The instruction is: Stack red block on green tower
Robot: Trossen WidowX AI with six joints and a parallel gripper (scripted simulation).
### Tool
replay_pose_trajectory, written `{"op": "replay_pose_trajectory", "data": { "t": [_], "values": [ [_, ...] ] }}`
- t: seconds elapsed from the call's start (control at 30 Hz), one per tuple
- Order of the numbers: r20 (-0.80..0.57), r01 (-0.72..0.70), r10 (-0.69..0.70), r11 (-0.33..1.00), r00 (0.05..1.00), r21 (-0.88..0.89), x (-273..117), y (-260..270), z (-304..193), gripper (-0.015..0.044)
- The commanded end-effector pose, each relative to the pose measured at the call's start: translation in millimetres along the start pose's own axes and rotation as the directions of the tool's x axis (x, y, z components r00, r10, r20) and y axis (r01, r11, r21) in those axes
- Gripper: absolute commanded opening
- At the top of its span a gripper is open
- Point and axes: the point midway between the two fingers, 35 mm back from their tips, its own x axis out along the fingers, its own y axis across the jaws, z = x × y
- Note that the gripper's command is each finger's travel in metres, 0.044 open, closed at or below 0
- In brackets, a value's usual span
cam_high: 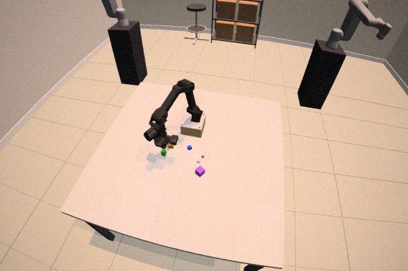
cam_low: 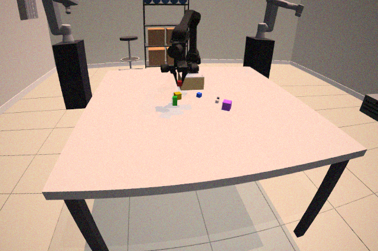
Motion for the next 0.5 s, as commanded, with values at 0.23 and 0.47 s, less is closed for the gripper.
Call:
{"op": "replay_pose_trajectory", "data": {
  "t": [0.23,0.47],
  "values": [
    [0.0,-0.002,0.002,1.0,1.0,-0.002,13.2,-20.0,-17.4,0.0],
    [-0.001,-0.002,0.002,1.0,1.0,-0.002,39.8,-19.1,-21.2,0.0]
  ]
}}
